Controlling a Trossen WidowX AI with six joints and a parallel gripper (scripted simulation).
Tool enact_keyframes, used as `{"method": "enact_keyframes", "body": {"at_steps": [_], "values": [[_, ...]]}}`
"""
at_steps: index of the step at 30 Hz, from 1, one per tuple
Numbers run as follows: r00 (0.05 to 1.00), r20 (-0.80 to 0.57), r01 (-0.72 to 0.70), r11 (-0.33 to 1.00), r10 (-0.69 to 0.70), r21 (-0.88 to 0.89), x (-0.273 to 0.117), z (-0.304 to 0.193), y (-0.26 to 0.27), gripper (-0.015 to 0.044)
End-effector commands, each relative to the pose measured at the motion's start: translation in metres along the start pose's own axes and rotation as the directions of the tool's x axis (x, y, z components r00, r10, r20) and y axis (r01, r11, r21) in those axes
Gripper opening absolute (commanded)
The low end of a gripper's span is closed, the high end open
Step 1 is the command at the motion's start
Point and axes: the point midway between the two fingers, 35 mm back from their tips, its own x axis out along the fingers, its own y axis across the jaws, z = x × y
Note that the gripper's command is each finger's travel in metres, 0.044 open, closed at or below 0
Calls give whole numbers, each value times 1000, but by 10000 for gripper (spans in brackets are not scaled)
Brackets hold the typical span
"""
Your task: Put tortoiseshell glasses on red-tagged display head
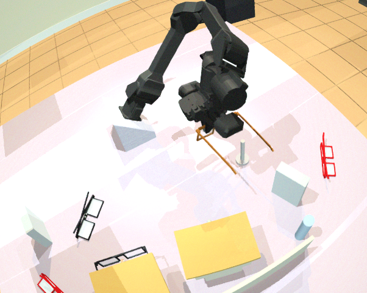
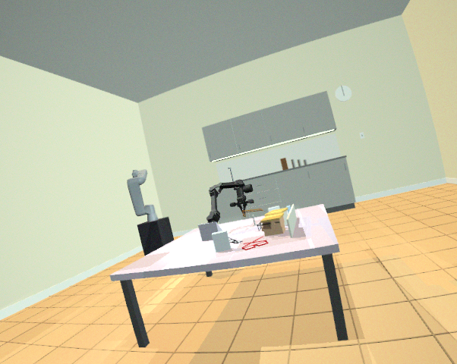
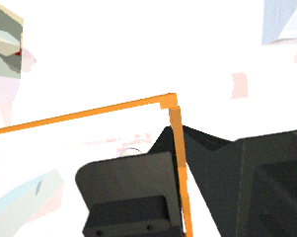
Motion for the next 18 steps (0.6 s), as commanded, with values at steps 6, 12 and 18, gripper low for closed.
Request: {"method": "enact_keyframes", "body": {"at_steps": [6,12,18], "values": [[989,142,-59,992,43,108,-11,-23,-1,0],[970,220,-140,974,99,179,-21,-39,-3,0],[944,279,-245,938,174,244,-33,-56,-5,0]]}}
